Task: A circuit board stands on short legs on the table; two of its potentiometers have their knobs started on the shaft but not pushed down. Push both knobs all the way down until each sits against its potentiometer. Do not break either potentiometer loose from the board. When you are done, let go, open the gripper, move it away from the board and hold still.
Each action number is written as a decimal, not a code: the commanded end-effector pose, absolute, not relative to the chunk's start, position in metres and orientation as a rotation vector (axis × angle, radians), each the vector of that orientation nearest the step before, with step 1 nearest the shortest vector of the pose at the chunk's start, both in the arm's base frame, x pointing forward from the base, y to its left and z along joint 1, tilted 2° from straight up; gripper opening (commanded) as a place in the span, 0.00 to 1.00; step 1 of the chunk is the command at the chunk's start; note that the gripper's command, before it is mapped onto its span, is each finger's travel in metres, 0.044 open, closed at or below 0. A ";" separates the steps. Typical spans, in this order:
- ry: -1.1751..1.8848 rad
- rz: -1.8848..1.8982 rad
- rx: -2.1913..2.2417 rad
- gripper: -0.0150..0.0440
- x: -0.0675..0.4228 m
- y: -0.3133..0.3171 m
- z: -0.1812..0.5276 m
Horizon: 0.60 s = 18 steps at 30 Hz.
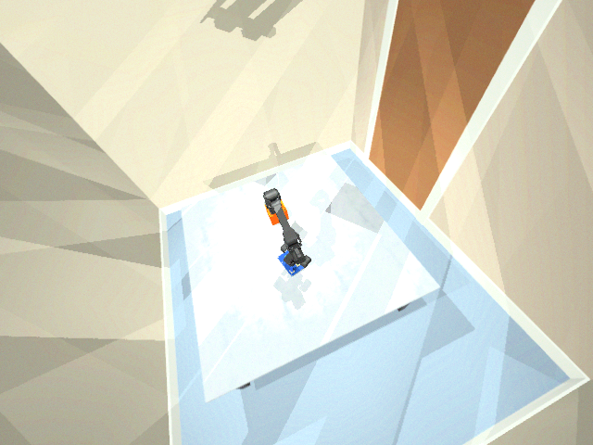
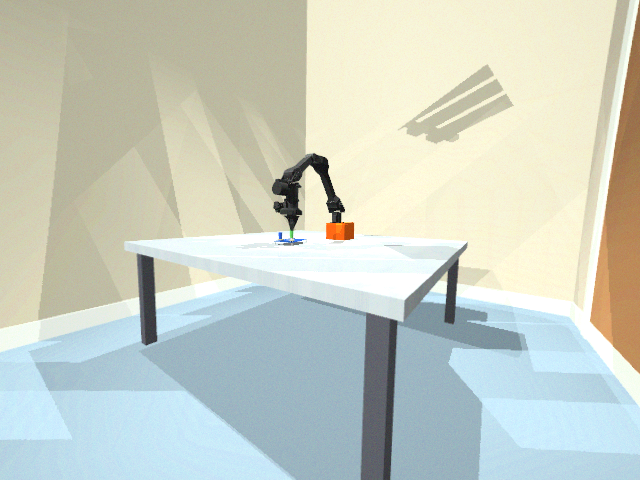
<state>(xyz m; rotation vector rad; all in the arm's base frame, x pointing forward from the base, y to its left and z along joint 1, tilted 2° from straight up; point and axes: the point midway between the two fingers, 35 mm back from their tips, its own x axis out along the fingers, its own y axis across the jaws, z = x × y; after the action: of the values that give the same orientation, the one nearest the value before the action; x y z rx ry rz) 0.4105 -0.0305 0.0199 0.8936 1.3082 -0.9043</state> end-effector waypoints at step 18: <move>1.310 -0.908 0.890 0.25 0.412 -0.031 0.023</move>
<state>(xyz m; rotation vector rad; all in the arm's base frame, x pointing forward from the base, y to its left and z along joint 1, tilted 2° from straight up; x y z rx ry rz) 0.4108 -0.0305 0.0212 0.8931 1.3102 -0.9054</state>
